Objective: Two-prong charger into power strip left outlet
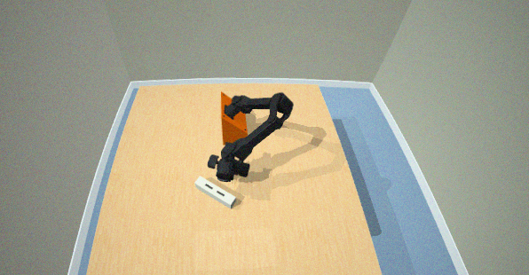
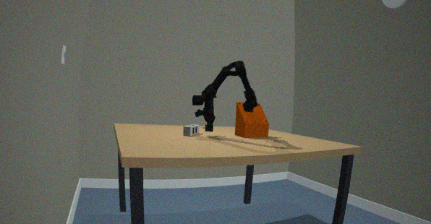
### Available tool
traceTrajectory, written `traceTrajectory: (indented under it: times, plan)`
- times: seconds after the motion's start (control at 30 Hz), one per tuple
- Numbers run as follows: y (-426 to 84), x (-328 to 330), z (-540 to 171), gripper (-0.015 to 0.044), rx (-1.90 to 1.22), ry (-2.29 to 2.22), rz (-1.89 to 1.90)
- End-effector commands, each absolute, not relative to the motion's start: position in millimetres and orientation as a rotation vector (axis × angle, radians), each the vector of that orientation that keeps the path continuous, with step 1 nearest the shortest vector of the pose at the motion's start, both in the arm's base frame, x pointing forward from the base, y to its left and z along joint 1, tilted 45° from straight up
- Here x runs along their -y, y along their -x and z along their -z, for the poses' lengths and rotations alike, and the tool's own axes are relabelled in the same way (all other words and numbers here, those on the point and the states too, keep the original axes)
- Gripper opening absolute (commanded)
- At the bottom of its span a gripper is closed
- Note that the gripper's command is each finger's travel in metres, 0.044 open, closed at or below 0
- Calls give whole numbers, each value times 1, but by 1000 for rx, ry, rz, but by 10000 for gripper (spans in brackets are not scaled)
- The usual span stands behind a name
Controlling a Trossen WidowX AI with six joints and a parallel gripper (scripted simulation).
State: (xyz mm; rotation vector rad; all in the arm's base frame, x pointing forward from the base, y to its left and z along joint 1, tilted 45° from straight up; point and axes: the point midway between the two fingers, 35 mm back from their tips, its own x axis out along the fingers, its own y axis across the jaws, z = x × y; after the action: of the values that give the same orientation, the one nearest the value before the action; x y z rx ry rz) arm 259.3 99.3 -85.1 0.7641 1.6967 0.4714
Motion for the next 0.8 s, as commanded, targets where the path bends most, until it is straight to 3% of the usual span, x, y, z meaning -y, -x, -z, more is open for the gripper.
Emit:
traceTrajectory:
  times: [0.0,0.77]
  plan:
    - [-262,-104,84,0,-1706,-804,-443]
    - [-271,-121,85,0,-1759,-930,-323]
